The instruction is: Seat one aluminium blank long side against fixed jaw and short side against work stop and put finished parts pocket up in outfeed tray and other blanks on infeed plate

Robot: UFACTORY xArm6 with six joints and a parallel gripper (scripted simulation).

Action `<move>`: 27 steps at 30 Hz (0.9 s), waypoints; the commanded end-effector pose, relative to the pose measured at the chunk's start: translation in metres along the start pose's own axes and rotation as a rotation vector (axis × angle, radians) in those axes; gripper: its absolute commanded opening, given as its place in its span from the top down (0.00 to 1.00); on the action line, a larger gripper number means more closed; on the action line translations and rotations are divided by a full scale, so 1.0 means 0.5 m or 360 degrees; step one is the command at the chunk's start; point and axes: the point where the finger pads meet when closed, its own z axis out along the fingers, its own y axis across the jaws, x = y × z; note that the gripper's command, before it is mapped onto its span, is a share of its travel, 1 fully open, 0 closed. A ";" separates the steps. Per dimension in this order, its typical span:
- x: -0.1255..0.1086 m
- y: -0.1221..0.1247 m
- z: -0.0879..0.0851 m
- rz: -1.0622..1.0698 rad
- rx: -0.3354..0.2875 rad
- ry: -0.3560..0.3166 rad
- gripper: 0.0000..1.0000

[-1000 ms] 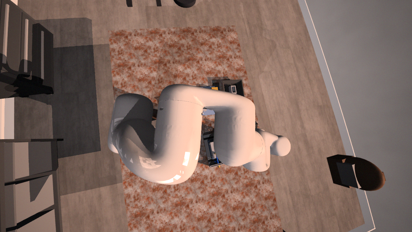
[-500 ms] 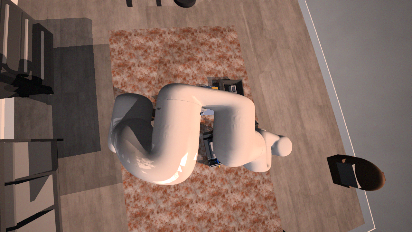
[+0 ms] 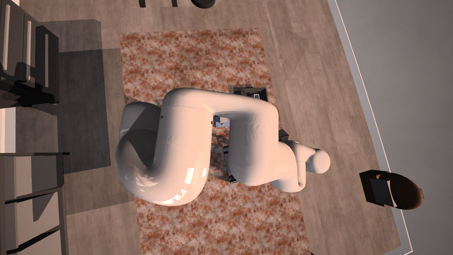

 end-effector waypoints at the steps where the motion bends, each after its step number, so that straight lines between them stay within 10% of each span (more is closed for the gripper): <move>1: -0.001 0.002 -0.034 0.0000 -0.0006 -0.0002 0.31; 20: -0.001 0.002 -0.076 0.0000 -0.0006 -0.0002 0.31; 21: -0.001 0.002 -0.076 0.0000 -0.0006 -0.0002 1.00; 27: -0.001 0.002 -0.076 0.0000 -0.0006 -0.0002 1.00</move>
